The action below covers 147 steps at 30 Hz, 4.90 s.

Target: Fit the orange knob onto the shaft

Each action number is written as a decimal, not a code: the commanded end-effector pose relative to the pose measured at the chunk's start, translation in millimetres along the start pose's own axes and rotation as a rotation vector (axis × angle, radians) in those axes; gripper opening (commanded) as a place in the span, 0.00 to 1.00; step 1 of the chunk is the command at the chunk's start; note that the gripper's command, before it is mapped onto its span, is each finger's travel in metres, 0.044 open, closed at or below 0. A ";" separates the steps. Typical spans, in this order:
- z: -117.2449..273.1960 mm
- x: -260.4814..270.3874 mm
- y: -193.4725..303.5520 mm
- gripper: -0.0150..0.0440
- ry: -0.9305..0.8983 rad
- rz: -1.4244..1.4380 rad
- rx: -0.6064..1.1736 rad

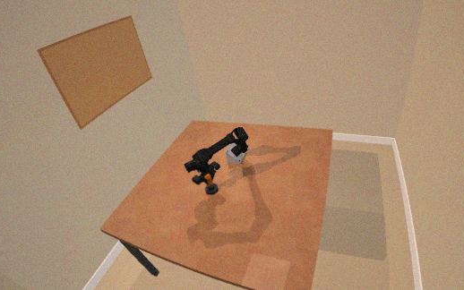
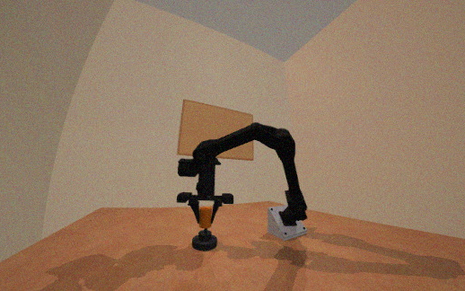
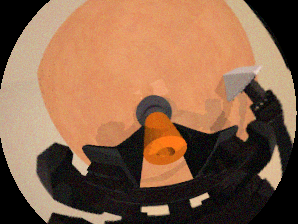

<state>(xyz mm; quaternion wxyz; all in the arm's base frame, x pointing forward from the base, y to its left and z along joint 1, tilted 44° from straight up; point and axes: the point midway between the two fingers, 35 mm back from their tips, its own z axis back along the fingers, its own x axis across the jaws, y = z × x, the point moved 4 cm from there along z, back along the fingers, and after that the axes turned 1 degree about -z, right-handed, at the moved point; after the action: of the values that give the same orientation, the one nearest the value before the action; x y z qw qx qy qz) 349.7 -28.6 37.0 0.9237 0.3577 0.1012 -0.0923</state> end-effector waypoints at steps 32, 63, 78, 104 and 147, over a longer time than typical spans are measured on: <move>0.9 1.6 -1.2 0.25 -0.003 -0.037 -0.002; -3.8 0.8 -0.9 0.25 -0.003 -0.037 -0.002; -0.6 -1.3 -4.6 0.25 -0.003 -0.037 -0.002; -3.9 0.8 -1.9 0.25 -0.003 -0.246 -0.002; -3.6 -0.3 -3.1 0.25 -0.003 -0.456 -0.001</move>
<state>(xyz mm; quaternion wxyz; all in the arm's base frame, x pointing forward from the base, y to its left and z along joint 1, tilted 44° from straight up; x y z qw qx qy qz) 349.7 -28.2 33.5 0.8802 0.3255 0.1780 -0.2960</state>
